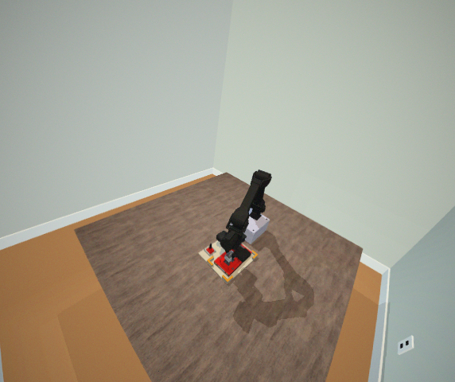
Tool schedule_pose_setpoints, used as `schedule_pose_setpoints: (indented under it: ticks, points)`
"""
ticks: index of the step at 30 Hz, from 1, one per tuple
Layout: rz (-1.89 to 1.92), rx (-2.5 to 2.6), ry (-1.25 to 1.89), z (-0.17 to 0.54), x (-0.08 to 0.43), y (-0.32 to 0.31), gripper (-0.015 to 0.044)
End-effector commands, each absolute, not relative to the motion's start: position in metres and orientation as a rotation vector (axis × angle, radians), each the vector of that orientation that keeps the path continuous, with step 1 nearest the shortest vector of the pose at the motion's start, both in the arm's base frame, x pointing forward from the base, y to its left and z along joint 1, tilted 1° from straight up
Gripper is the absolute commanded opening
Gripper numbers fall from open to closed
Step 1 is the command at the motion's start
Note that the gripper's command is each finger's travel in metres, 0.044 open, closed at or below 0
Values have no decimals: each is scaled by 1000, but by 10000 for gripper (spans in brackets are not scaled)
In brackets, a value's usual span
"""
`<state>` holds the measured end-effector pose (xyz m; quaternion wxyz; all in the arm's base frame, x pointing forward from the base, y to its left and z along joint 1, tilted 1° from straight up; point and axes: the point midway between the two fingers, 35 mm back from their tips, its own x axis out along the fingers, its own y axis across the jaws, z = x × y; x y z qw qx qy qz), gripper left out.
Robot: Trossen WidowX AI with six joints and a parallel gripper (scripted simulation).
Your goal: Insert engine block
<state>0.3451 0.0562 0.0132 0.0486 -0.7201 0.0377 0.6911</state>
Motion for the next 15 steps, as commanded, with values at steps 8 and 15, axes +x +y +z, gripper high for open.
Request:
schedule_pose_setpoints:
  ticks: [8, 15]
  points:
    - [2091, -2182, 138, 13, 345, 57, 159]
    - [2150, -2244, 19, 13, 345, 57, 159]
